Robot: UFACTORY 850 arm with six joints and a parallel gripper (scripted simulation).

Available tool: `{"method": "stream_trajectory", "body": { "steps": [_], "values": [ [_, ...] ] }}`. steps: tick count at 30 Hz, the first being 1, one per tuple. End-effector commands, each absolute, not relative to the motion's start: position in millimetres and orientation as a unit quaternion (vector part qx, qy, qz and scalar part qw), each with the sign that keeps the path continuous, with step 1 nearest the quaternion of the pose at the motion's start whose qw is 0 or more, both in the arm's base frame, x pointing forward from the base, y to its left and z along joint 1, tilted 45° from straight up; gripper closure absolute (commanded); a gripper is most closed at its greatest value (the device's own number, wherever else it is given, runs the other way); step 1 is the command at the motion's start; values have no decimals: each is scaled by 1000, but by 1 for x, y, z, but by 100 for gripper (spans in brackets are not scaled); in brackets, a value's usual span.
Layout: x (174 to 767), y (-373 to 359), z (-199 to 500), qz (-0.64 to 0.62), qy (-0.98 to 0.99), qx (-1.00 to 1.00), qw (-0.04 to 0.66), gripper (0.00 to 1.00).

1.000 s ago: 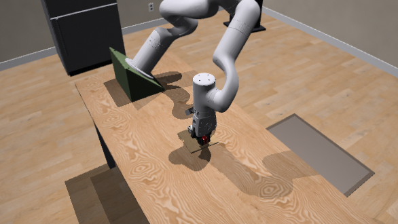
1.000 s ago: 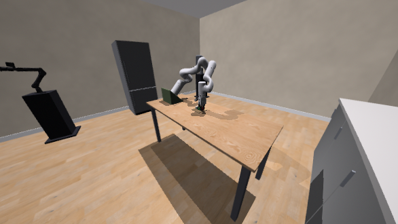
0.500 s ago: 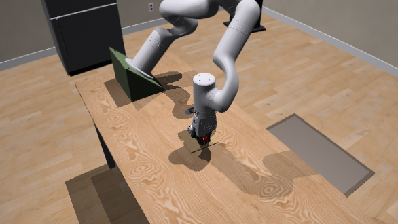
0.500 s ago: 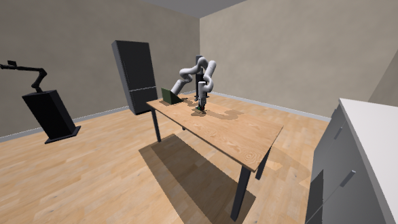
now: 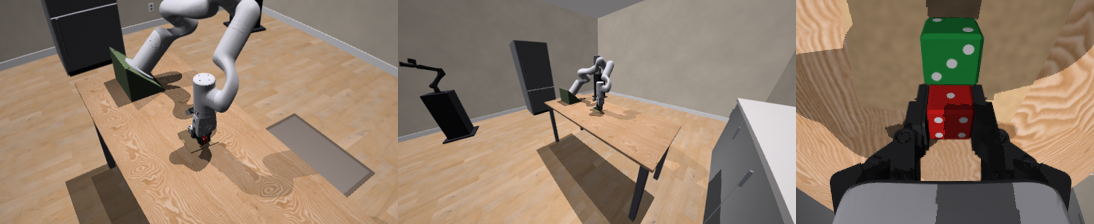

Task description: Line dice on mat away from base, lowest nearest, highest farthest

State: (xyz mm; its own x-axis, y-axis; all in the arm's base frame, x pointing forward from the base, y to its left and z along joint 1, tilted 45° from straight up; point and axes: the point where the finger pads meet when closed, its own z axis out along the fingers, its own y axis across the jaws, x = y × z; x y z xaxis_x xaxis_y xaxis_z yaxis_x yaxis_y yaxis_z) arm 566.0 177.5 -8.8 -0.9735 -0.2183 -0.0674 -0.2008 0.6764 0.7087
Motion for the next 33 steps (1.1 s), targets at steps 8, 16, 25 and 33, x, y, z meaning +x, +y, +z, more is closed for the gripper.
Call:
{"method": "stream_trajectory", "body": {
  "steps": [8, 16, 25, 33],
  "values": [
    [567, 179, -10, -386, -916, 114, 11, 73],
    [566, 180, -11, -386, -916, 114, 11, 73],
    [566, 180, -11, -386, -916, 114, 11, 73],
    [566, 180, -11, -386, -916, 114, 11, 73]
  ]
}}
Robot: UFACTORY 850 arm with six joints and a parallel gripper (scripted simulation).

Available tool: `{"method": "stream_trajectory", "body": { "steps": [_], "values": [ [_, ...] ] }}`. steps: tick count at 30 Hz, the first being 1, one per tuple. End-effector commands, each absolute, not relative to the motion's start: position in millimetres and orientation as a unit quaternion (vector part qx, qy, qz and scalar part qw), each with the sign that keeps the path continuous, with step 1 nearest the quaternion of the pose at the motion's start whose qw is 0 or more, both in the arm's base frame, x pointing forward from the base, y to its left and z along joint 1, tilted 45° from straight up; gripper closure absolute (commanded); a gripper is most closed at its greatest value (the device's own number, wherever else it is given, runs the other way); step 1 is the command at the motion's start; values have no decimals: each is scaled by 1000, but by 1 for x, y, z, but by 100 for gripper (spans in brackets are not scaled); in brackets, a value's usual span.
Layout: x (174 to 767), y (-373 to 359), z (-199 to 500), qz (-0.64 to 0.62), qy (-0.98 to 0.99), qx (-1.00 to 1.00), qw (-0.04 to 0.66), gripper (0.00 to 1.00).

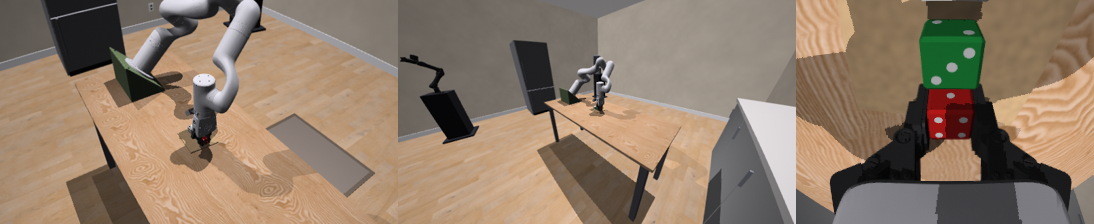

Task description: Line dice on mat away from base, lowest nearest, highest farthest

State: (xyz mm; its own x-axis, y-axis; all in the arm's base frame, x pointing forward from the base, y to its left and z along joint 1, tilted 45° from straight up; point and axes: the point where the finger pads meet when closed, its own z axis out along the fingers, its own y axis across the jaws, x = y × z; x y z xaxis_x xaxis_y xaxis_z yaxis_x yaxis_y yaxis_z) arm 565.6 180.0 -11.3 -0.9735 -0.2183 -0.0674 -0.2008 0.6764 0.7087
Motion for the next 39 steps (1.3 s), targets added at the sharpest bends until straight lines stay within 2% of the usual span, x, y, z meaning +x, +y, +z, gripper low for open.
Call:
{"method": "stream_trajectory", "body": {
  "steps": [1, 21, 22, 27, 28, 30, 31, 33, 34, 39],
  "values": [
    [566, 180, -11, -386, -916, 114, 11, 73],
    [566, 180, -11, -386, -916, 114, 11, 73],
    [566, 180, -11, -386, -916, 114, 11, 69],
    [566, 180, -11, -386, -916, 114, 11, 65],
    [566, 180, -11, -386, -916, 114, 11, 61],
    [566, 180, -11, -386, -916, 114, 11, 61],
    [566, 180, -11, -386, -916, 114, 11, 57],
    [566, 180, -11, -386, -916, 114, 11, 57],
    [566, 180, -11, -386, -916, 114, 11, 53],
    [566, 180, -11, -386, -916, 114, 11, 53]
  ]
}}
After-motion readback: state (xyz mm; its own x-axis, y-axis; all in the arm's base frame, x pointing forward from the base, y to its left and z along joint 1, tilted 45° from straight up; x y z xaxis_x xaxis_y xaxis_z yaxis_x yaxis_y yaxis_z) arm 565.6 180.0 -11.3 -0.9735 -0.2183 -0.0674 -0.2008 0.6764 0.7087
